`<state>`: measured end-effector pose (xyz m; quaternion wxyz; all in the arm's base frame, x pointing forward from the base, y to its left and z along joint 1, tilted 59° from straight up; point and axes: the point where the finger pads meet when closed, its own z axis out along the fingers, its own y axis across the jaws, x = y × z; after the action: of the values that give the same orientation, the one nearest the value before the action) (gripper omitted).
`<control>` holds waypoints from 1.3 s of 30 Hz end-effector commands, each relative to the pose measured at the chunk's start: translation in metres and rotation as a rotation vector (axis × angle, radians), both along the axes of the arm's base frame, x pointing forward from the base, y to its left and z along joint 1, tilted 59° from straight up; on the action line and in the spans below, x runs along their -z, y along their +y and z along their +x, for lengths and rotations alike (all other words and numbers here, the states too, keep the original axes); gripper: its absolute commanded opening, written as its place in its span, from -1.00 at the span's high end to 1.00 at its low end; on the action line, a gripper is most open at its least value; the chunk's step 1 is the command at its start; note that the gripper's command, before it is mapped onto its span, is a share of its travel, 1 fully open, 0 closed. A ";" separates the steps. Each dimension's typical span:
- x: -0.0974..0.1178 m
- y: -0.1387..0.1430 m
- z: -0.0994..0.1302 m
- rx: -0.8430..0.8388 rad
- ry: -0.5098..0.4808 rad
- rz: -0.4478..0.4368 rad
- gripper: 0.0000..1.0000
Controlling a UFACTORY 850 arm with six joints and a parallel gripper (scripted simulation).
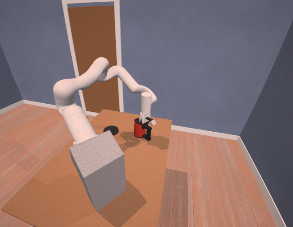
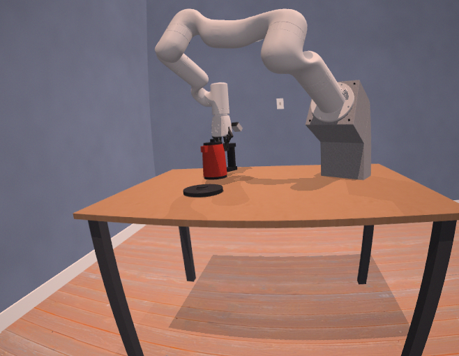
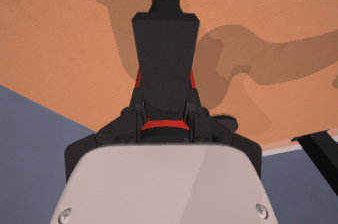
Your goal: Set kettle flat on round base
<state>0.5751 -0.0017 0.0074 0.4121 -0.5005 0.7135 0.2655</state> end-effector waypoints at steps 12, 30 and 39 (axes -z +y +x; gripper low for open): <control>0.000 -0.001 0.000 0.001 -0.001 0.000 1.00; -0.007 -0.012 -0.004 0.001 -0.001 0.000 1.00; -0.016 -0.025 -0.009 0.001 -0.001 0.000 1.00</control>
<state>0.5671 -0.0214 0.0203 0.4121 -0.5005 0.7135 0.2655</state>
